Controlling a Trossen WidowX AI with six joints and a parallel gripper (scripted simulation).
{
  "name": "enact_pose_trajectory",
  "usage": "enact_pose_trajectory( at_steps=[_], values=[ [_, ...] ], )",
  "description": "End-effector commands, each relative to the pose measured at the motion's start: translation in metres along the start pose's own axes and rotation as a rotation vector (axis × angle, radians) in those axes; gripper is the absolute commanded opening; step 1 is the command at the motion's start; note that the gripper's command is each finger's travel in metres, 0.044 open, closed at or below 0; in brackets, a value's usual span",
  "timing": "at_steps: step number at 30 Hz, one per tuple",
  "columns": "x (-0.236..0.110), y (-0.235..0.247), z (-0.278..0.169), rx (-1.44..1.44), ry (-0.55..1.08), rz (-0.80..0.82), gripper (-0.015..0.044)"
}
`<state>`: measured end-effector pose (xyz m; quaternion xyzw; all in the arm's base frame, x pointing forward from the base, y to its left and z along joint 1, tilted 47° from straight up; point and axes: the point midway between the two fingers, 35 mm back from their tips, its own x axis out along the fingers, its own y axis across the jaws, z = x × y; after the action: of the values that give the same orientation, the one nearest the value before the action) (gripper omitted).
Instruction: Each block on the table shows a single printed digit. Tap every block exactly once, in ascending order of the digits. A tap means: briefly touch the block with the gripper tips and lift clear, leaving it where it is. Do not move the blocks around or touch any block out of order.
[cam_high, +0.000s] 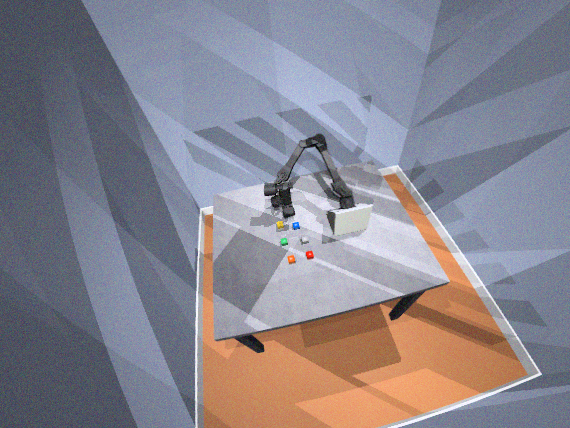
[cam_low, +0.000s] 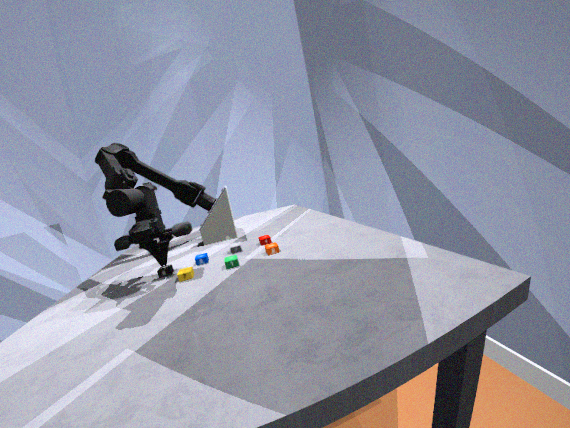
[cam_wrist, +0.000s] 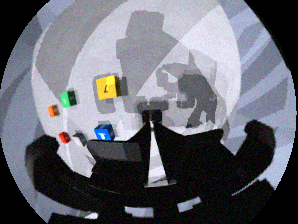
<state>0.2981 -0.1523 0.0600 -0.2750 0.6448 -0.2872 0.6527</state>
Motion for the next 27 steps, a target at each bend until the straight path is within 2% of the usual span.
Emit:
enact_pose_trajectory(
  at_steps=[1, 9, 13, 18, 23, 27],
  values=[
    [0.008, 0.002, -0.001, -0.011, 0.007, 0.003, 0.002],
    [0.011, 0.002, -0.002, -0.011, 0.007, 0.003, 0.002],
    [-0.016, 0.002, -0.001, -0.01, 0.006, 0.004, 0.002],
    [-0.021, 0.003, -0.001, -0.011, 0.006, 0.005, 0.002],
    [-0.089, 0.003, 0.001, -0.011, 0.007, 0.009, 0.002],
    [-0.099, 0.003, -0.001, -0.011, 0.007, 0.007, 0.002]
  ],
)
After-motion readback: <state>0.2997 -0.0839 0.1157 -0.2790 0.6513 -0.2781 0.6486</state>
